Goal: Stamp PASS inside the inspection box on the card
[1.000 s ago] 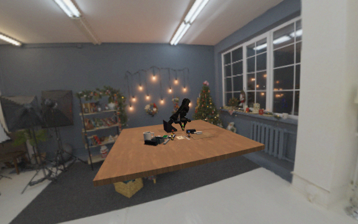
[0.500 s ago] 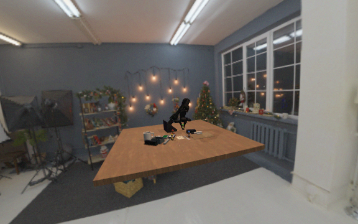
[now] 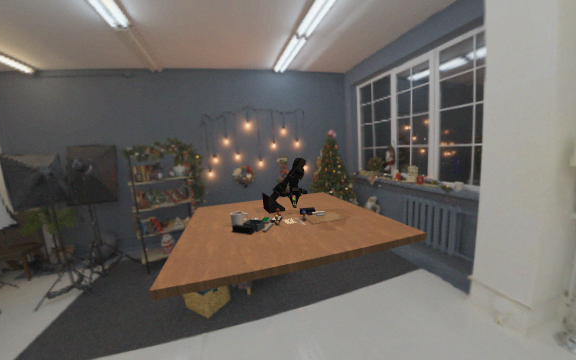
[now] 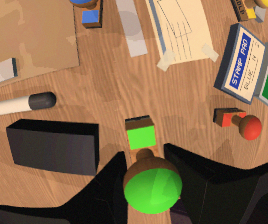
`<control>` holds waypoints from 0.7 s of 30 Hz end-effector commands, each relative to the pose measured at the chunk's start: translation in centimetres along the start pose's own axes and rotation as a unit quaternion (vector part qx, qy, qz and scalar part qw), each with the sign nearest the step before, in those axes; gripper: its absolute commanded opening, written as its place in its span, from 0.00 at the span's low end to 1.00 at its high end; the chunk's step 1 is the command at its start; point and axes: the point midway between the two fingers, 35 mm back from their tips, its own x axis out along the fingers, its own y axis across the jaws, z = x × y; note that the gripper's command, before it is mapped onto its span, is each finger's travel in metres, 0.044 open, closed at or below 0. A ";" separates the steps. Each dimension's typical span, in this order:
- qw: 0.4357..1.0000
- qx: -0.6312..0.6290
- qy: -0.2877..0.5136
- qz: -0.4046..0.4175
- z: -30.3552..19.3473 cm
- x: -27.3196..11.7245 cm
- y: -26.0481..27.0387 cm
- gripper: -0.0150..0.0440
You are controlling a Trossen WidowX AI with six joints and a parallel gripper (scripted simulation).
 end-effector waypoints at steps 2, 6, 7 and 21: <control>1.000 -0.003 -0.002 -0.002 0.1 -0.3 0.0 0.25; 1.000 -0.003 -0.002 -0.002 0.1 -0.5 0.0 0.25; 1.000 -0.003 -0.002 -0.003 0.2 -0.5 -0.3 0.25; 1.000 0.000 -0.006 -0.017 3.1 -1.2 -6.9 0.25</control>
